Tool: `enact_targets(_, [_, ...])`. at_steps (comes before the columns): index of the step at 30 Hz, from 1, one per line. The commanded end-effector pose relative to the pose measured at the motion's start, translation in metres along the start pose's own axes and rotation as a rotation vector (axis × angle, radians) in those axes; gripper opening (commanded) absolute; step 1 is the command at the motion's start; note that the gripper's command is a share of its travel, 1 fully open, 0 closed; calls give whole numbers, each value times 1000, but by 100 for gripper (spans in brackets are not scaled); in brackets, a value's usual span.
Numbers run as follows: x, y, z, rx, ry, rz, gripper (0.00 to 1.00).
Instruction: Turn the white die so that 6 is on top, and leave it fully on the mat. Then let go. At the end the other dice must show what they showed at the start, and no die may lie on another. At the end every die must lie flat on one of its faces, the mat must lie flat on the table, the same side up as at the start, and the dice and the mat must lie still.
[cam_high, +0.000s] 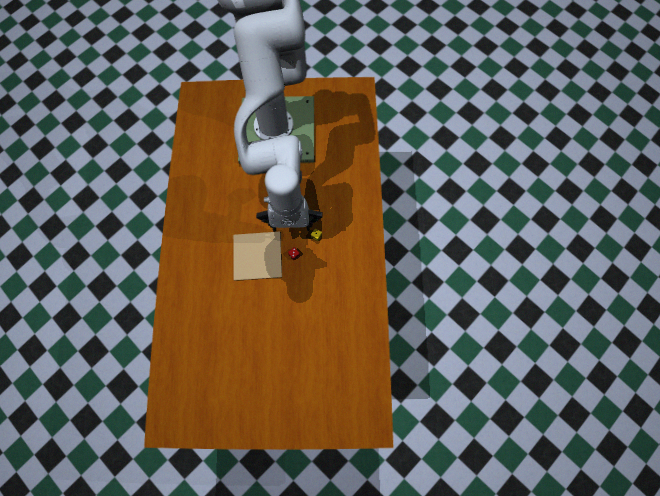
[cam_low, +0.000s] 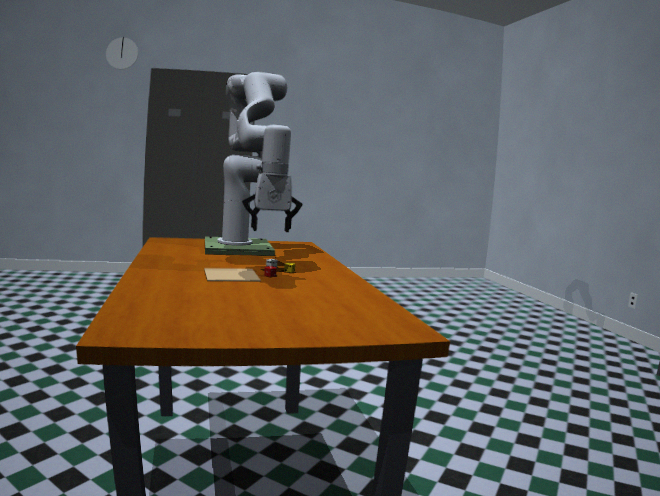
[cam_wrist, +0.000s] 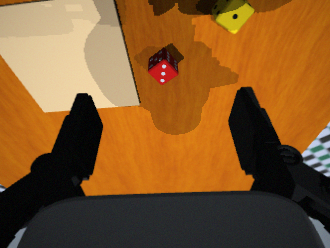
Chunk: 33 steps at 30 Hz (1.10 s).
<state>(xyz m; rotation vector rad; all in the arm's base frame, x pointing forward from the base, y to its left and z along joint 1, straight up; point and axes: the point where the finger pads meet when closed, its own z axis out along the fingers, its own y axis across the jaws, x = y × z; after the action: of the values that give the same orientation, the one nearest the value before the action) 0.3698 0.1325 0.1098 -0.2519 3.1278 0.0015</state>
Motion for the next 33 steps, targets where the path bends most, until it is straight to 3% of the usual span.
enact_targets(1, [-3, 0, 29, -1, -3, 0, 100])
enact_targets(8, [-5, 0, 70, -1, -3, 0, 100])
enact_targets(33, [-5, 0, 73, -1, -3, 0, 100])
